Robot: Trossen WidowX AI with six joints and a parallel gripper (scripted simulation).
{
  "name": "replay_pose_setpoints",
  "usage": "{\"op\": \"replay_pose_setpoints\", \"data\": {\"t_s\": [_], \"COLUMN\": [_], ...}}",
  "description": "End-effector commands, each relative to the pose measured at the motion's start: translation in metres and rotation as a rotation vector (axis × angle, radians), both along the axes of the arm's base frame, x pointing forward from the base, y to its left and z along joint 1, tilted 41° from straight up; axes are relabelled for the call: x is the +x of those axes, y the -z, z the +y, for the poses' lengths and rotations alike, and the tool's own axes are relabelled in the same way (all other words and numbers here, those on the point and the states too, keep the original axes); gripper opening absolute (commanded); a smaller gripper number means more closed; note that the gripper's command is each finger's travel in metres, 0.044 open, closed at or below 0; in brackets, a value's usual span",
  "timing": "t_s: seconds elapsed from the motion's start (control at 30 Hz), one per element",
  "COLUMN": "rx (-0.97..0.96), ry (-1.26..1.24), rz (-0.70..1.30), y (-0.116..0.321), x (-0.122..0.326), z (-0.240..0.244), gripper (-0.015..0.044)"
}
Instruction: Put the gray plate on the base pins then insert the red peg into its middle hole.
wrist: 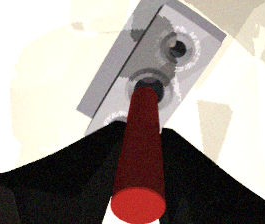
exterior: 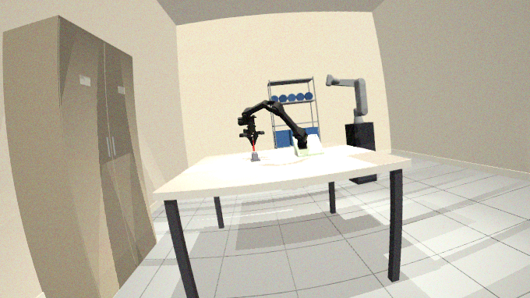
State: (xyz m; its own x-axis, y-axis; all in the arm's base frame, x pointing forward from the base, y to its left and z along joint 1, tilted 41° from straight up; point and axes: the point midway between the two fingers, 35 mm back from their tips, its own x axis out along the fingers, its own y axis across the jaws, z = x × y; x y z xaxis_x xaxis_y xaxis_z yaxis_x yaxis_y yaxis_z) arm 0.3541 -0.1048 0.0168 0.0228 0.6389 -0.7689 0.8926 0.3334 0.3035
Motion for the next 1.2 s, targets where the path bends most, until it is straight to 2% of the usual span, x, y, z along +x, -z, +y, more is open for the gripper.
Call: {"op": "replay_pose_setpoints", "data": {"t_s": [0.0, 1.17], "rx": [0.003, -0.002], "ry": [0.001, -0.004], "rz": [0.006, 0.002], "y": [0.0058, 0.0116], "x": [-0.0011, -0.0012], "z": [0.0043, 0.0092], "gripper": [0.0, 0.0]}}
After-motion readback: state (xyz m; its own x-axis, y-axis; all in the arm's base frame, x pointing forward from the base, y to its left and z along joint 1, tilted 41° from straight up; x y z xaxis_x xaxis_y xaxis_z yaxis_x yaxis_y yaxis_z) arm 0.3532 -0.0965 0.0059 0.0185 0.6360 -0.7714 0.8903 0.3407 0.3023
